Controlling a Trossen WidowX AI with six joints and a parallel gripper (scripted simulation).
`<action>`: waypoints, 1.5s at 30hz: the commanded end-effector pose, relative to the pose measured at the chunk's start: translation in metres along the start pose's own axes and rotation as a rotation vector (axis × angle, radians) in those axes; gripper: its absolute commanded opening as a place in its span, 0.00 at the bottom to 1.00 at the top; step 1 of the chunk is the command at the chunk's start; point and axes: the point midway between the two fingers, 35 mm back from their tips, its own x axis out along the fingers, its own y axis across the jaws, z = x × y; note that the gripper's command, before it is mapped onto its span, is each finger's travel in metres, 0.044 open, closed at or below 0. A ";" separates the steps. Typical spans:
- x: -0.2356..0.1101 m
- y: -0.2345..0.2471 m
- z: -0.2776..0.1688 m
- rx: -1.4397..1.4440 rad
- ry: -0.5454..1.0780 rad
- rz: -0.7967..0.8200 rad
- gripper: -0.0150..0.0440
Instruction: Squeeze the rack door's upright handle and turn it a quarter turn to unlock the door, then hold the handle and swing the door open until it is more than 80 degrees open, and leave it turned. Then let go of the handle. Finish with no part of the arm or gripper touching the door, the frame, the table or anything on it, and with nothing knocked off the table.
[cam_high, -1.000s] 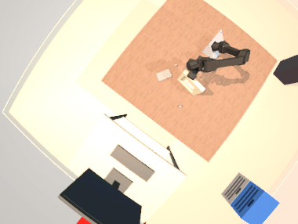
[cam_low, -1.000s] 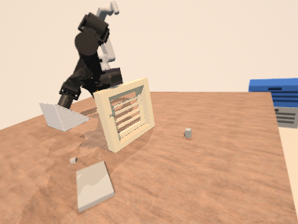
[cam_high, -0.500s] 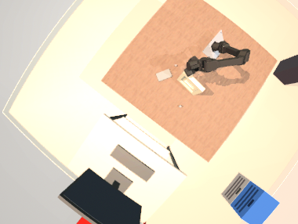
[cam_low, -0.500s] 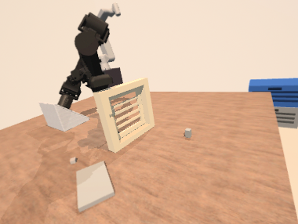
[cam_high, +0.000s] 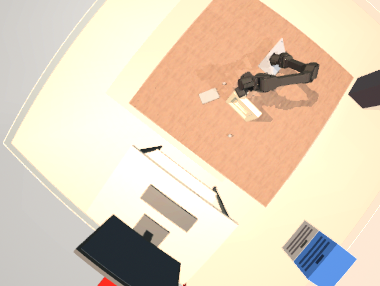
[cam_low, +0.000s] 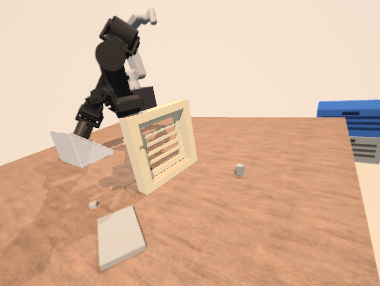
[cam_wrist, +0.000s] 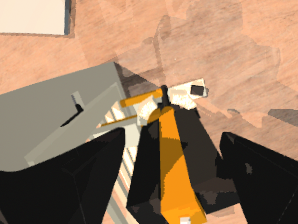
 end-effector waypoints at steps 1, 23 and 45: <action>0.000 0.000 -0.001 -0.103 0.002 0.003 0.74; 0.000 0.000 0.000 -1.192 -0.002 0.002 0.74; 0.000 0.000 0.000 -2.282 -0.002 0.002 0.74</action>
